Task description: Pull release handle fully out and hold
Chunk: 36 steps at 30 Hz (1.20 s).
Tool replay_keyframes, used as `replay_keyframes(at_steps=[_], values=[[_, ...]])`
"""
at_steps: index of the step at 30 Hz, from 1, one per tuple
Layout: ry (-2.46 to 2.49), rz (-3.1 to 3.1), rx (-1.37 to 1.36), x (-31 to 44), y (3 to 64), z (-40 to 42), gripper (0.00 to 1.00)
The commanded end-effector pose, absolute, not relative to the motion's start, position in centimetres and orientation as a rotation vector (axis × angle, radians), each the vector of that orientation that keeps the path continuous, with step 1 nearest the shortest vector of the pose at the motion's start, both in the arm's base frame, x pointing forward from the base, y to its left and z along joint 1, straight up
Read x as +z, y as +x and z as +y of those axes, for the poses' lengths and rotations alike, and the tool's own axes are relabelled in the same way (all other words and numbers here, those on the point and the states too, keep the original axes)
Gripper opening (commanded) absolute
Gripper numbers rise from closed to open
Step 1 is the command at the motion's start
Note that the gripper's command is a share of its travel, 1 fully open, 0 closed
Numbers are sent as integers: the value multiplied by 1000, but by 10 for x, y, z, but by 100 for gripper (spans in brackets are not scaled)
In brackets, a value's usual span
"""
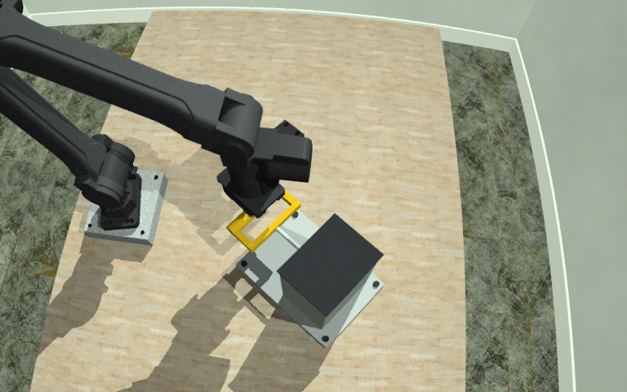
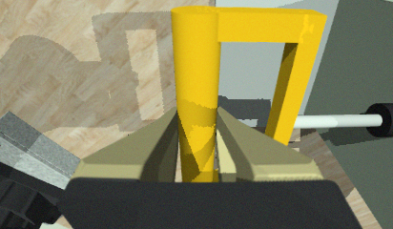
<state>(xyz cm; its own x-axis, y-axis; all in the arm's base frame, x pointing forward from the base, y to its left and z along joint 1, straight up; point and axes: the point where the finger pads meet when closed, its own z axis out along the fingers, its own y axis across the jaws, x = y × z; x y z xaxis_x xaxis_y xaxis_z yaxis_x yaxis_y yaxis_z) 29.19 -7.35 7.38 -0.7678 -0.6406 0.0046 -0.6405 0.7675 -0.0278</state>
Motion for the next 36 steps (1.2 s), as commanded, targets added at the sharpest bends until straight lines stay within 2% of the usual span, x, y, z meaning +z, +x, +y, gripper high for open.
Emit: replay_keyframes(at_steps=[1,36], values=[[-1107,2971,78,79,263,-41,0],[-1127,2976,121,82,255,-33,0]])
